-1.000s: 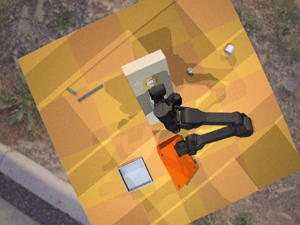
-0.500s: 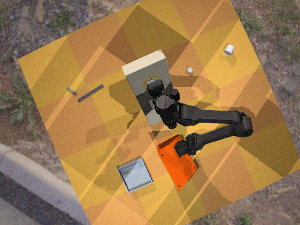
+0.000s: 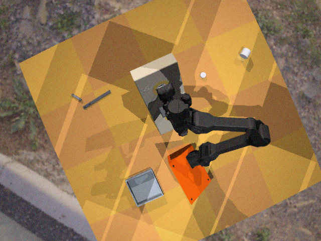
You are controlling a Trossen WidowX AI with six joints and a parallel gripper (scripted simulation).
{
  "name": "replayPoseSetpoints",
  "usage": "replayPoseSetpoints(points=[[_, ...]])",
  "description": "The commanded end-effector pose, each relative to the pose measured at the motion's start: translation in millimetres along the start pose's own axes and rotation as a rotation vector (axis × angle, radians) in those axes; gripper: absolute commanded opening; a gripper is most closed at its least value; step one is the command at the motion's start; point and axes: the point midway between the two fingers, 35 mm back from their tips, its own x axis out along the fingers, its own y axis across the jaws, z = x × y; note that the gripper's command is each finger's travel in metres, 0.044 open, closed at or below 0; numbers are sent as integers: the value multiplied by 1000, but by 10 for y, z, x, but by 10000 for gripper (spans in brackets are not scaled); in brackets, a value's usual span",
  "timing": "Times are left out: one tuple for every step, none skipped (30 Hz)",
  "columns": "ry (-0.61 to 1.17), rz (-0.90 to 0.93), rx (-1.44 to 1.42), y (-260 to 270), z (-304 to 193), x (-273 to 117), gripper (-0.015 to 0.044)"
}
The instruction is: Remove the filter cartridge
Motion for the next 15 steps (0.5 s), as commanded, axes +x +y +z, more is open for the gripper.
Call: replayPoseSetpoints(points=[[4, 0, -6, -1, -13, 5, 99], [4, 0, -6, -1, -13, 5, 99], [4, 0, -6, 0, -14, 5, 99], [4, 0, -6, 0, -14, 5, 99], [4, 0, -6, 0, -14, 5, 99], [4, 0, -6, 0, -14, 5, 99], [4, 0, -6, 1, -14, 5, 99], [4, 0, -6, 1, -14, 7, 99], [4, 0, -6, 1, -14, 14, 99], [4, 0, -6, 2, -14, 24, 99], [4, 0, -6, 2, -14, 32, 99], [4, 0, -6, 2, -14, 35, 99], [4, 0, -6, 2, -14, 35, 99], [4, 0, -6, 0, -15, 35, 99], [4, 0, -6, 0, -15, 35, 99]])
